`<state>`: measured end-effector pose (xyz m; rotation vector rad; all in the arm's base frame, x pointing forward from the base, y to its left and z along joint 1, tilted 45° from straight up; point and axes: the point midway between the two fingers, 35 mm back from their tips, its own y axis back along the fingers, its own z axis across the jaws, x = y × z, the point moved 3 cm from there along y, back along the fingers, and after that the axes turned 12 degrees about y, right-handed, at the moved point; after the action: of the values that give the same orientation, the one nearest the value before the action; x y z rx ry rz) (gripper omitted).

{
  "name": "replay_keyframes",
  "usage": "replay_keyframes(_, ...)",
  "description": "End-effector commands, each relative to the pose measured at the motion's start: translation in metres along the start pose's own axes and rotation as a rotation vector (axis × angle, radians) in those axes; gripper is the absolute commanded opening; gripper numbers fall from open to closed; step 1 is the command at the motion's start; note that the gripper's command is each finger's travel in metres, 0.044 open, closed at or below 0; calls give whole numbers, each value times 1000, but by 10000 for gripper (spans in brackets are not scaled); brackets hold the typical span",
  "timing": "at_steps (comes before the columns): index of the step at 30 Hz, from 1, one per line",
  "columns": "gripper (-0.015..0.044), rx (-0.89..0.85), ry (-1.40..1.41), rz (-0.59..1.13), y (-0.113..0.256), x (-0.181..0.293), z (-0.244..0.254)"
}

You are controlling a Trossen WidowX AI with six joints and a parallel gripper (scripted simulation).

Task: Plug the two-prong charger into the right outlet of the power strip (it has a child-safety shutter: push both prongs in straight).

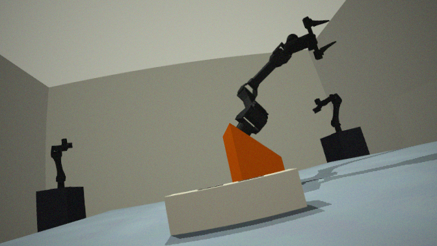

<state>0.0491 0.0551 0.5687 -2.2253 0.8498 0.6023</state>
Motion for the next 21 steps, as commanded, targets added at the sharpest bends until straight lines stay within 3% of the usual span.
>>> replay_keyframes(1,440,-66,-53,83,-28,31,14)
replay_keyframes(21,440,-278,-304,424,-97,168,74)
